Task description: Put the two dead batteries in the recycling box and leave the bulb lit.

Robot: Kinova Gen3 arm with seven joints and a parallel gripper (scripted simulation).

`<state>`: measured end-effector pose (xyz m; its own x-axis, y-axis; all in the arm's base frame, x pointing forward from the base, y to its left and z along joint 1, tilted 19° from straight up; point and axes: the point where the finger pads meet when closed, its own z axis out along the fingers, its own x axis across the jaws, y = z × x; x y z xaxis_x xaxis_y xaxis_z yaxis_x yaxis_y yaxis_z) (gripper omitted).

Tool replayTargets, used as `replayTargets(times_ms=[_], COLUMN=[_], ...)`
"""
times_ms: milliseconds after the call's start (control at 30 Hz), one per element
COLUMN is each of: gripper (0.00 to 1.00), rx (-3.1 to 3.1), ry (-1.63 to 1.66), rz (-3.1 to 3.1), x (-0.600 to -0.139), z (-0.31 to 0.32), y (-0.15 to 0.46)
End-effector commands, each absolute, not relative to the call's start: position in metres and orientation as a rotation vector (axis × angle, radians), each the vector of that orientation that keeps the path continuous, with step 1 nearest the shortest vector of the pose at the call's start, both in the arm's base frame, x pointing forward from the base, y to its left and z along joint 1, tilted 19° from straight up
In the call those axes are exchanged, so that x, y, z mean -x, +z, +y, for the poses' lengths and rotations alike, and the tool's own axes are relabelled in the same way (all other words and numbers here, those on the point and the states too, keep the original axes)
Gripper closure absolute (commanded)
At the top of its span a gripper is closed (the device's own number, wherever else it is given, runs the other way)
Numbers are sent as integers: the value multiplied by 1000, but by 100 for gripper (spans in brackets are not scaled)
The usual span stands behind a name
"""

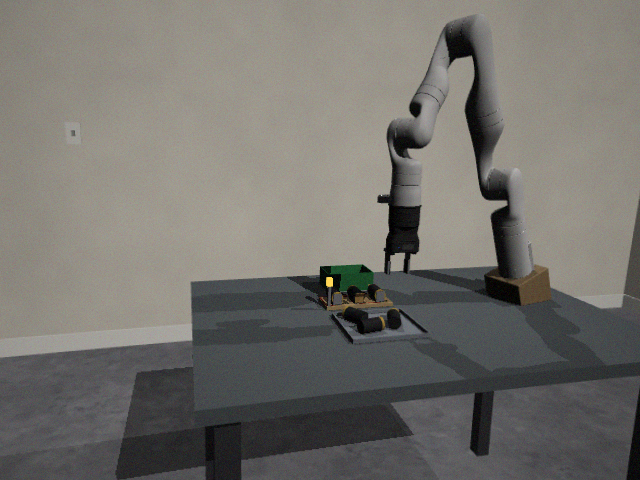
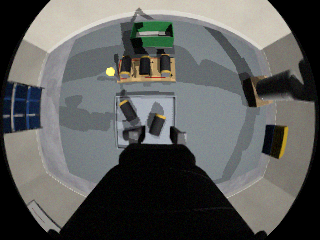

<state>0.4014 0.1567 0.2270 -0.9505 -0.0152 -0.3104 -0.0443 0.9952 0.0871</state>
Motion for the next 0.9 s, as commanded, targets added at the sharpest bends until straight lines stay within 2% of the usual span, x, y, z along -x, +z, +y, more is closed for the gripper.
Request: replayTargets(times_ms=[0,867], gripper=[10,10], rx=[14,-423], ry=[139,207], rz=[2823,2806], x=[-402,-402], z=[157,157], y=[228,228])
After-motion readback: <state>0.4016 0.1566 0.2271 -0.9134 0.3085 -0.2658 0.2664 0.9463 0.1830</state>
